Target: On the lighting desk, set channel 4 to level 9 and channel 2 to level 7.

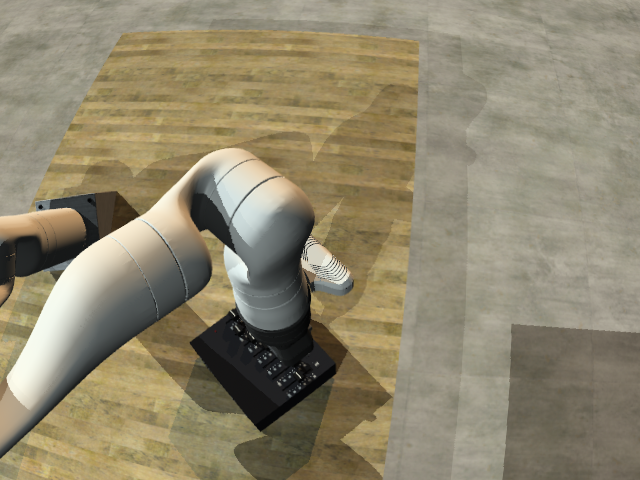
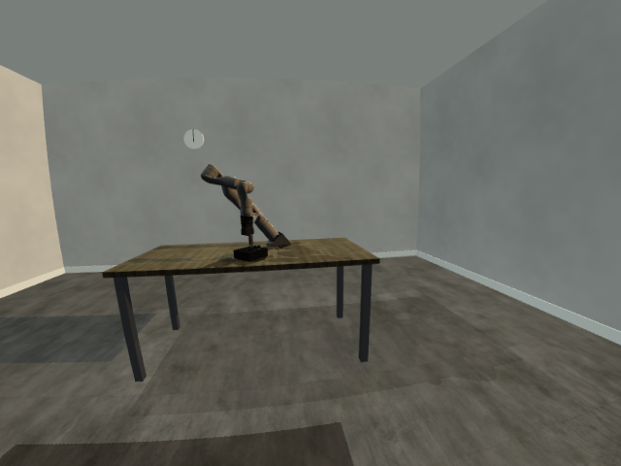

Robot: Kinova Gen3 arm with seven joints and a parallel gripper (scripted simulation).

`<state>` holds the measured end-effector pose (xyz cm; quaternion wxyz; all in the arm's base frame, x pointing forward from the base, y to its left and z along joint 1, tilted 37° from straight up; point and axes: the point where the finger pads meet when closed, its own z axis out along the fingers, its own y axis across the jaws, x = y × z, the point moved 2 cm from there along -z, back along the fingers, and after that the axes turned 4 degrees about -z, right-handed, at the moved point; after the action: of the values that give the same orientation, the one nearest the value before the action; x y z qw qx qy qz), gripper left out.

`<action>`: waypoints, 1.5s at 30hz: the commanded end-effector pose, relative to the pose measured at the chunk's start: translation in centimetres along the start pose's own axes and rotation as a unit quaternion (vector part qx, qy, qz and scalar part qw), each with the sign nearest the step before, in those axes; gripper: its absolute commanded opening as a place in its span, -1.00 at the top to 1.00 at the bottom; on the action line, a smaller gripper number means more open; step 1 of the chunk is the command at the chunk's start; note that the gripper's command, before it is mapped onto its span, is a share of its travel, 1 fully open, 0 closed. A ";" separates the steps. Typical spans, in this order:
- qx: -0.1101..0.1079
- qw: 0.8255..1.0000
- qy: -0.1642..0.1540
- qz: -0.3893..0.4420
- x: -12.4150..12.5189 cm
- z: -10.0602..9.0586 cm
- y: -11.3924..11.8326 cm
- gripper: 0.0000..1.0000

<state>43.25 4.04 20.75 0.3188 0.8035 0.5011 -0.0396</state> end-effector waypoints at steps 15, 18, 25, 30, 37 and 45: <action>0.000 1.000 0.000 -0.002 0.0 1.1 0.1 1.00; 0.000 1.000 0.000 -0.002 0.0 1.4 0.2 1.00; 0.000 1.000 0.000 -0.002 0.0 1.7 0.2 1.00; 0.000 1.000 0.000 -0.002 0.1 1.9 0.2 1.00; 0.000 1.000 0.000 -0.002 0.1 2.0 0.2 1.00; 0.000 1.000 0.000 -0.002 0.1 2.0 0.3 1.00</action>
<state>43.97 2.84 19.20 0.3185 0.8025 0.5029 -0.0410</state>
